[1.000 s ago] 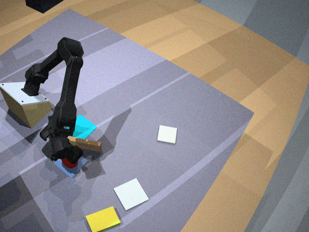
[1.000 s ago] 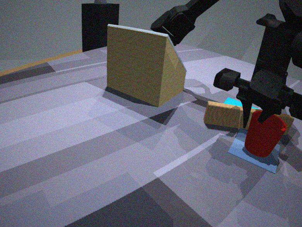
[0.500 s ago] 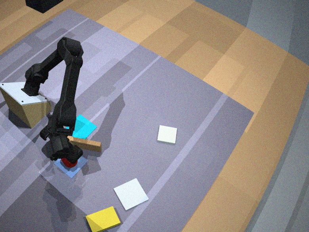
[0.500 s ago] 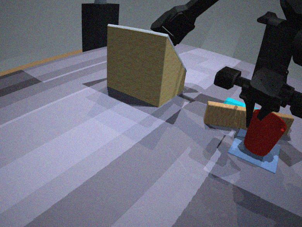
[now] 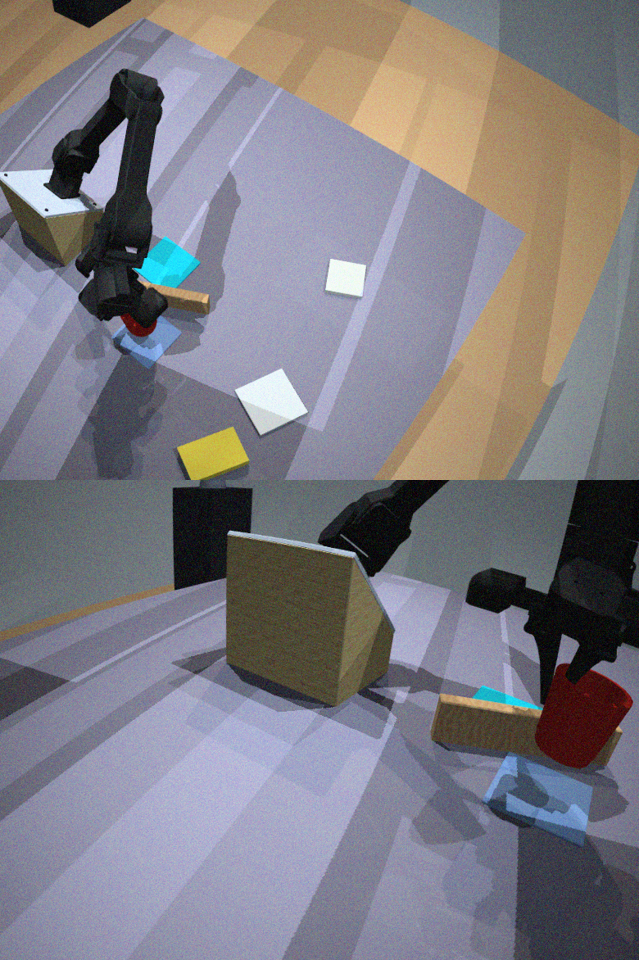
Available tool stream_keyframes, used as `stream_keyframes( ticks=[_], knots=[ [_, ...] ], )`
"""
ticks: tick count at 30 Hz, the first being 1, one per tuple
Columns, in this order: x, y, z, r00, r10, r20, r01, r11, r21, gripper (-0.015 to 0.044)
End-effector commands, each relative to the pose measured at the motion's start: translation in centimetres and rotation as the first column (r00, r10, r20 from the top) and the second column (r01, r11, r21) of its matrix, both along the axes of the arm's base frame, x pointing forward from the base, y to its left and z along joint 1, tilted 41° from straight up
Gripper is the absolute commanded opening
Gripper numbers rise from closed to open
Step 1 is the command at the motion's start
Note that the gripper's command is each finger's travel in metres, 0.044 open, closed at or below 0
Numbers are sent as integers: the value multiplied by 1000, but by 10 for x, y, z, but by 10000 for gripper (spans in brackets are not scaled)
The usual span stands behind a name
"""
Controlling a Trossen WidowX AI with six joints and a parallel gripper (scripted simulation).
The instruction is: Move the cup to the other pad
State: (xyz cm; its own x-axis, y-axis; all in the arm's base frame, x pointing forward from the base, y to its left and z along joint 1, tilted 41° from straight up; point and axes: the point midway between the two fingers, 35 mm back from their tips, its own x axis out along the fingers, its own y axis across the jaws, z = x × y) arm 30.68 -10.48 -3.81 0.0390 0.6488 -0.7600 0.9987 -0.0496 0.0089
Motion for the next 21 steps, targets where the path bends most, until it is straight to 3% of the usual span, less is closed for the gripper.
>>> stream_keyframes(
  ticks=[1, 21],
  knots=[
    [0, -8, 10, 1000, 5, 3, -5, 1000, -6, 0],
    [0, -11, 11, 1000, -4, 4, 4, 1000, -2, 0]
  ],
)
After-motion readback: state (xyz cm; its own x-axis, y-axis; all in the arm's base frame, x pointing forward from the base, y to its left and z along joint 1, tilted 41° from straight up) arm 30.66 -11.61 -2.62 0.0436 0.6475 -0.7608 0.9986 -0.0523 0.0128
